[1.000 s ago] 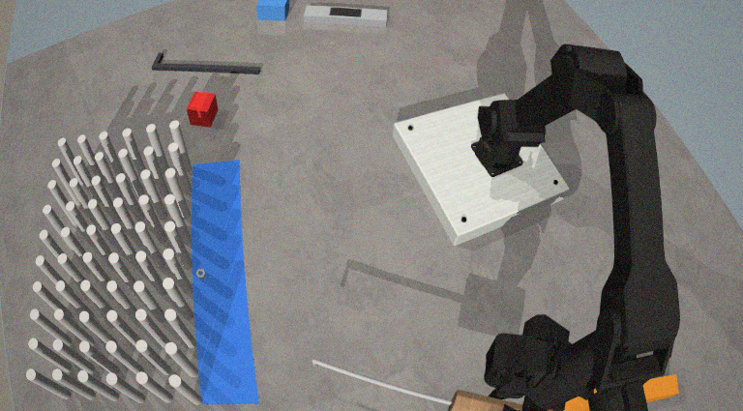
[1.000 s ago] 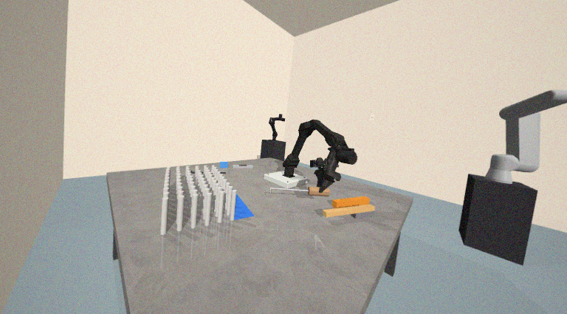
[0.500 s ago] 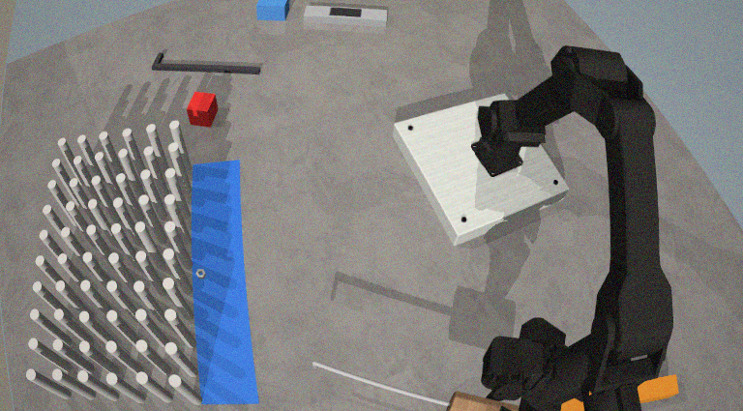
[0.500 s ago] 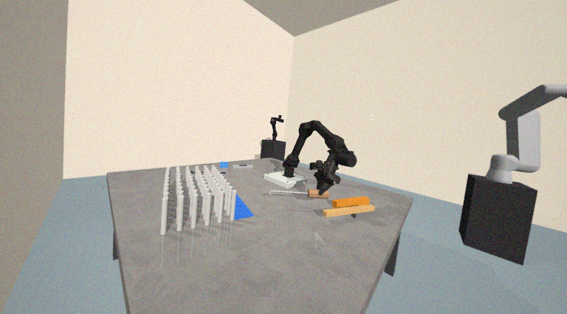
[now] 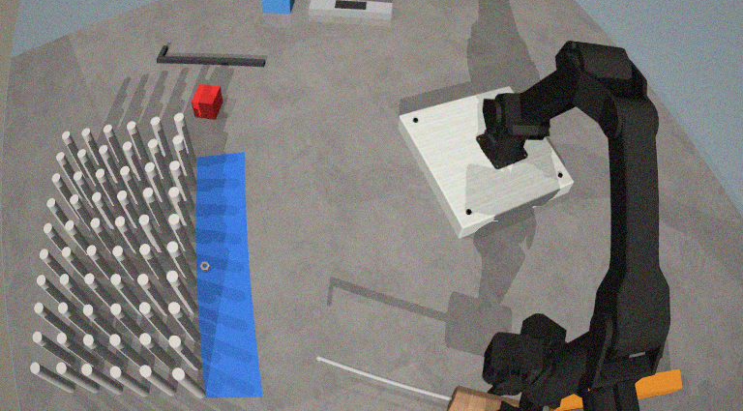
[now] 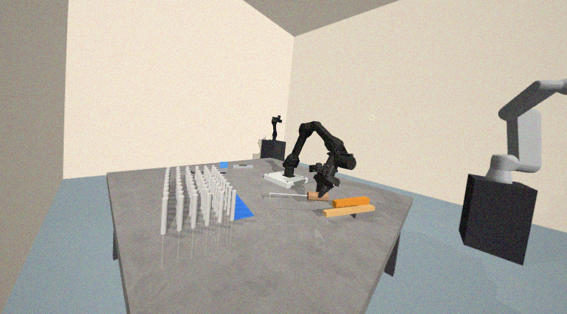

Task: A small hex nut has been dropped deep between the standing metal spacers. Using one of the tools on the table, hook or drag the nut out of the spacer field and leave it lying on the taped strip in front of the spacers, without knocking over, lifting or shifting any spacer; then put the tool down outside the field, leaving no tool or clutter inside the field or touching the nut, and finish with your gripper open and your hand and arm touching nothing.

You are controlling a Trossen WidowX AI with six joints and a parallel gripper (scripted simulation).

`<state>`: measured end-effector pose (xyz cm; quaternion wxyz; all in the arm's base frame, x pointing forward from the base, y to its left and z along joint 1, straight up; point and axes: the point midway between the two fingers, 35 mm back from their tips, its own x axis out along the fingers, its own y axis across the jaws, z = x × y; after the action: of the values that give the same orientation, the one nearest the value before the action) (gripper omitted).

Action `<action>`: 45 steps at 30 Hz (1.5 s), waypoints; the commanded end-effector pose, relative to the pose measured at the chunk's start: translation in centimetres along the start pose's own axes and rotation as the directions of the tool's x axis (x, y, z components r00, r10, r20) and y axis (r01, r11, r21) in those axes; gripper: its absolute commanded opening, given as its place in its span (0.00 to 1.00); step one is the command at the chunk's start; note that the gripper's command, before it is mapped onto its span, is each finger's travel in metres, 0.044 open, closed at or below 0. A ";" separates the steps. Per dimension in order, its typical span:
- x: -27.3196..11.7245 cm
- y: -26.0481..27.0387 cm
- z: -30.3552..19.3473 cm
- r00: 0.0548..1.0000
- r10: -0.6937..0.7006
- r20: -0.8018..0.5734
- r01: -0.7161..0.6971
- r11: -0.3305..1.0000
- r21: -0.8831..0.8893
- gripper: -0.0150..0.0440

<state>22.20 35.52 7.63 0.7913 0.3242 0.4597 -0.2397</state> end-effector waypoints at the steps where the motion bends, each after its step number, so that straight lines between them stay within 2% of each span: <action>1: 0.3 0.0 0.0 1.000 0.006 0.007 -0.006 1.000 0.005 0.25; 45: 3.2 -1.5 -1.0 1.000 0.006 0.008 -0.006 1.000 0.004 0.25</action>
<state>21.98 35.01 4.19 0.7913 0.3240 0.4597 -0.2399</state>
